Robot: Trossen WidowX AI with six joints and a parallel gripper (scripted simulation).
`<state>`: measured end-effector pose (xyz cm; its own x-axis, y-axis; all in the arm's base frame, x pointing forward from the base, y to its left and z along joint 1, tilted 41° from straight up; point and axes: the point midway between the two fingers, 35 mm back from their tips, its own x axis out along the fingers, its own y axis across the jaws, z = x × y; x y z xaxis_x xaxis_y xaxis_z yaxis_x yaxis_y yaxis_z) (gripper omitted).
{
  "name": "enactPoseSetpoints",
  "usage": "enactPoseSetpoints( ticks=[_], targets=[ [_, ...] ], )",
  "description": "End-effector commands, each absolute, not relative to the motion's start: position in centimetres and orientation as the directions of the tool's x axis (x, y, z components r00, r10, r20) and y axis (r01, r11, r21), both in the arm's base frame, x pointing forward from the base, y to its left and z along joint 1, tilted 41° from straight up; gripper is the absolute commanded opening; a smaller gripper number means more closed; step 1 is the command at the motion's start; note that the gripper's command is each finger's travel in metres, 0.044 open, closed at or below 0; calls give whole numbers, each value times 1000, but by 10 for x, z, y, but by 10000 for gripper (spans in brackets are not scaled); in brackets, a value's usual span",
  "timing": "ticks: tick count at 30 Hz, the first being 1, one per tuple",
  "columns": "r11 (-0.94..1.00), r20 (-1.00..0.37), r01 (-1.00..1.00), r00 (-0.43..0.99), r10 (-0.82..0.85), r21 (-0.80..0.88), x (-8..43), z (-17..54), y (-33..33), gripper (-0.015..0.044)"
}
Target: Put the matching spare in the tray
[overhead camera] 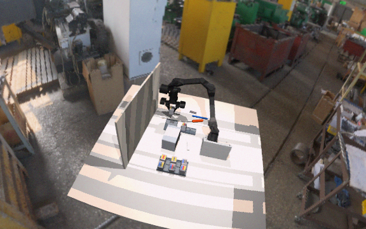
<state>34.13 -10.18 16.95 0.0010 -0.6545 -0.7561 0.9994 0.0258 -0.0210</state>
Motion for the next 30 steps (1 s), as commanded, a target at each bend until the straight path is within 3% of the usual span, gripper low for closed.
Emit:
enactPoseSetpoints(
  ticks=[1, 30],
  targets=[
    [28, -754, 999, -1, -656, -26, 342, 166, -105, 0],
    [28, -756, 999, -1, -655, -25, 345, 144, -124, 0]
  ],
)
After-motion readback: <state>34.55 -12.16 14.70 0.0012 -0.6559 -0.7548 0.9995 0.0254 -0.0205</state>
